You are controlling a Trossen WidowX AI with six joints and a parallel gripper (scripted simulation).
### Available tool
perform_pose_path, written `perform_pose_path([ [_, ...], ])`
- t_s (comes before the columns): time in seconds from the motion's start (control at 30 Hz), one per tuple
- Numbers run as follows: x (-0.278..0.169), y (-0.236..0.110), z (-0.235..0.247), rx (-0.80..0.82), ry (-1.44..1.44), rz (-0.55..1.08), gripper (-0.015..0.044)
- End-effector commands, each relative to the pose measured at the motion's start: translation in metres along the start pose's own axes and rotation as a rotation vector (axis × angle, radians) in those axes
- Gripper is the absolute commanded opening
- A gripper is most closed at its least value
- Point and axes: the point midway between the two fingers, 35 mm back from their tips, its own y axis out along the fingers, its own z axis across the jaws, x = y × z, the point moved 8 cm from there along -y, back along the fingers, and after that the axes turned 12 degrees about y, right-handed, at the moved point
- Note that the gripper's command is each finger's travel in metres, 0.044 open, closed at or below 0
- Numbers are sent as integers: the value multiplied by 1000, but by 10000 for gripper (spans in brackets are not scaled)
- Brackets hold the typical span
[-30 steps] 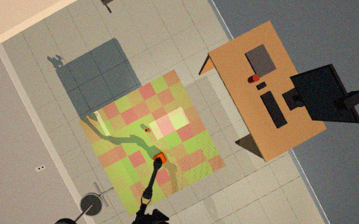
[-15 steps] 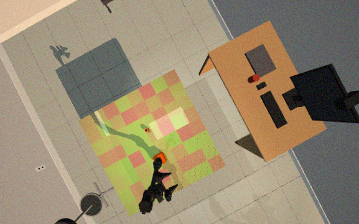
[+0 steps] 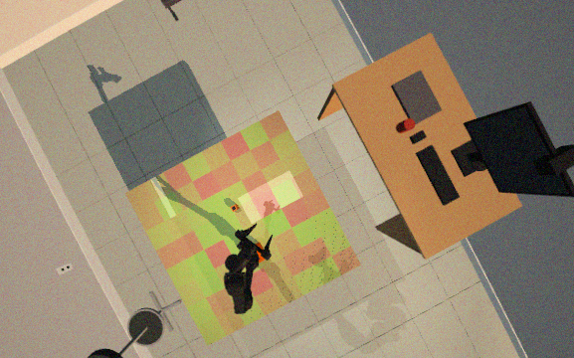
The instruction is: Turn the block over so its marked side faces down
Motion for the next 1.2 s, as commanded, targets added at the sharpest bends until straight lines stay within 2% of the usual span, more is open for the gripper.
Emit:
perform_pose_path([
  [0.0, -17, 21, 34, 92, -107, 94, 440],
  [0.37, -99, 71, 142, 331, -415, 426, 440],
  [0.6, -178, 90, 199, 454, -619, 686, 440],
  [0.83, -263, 100, 233, 540, -803, 959, 440],
  [1.1, -272, 97, 239, 544, -812, 974, 440],
  [1.17, -291, 106, 240, 544, -812, 974, 440],
])
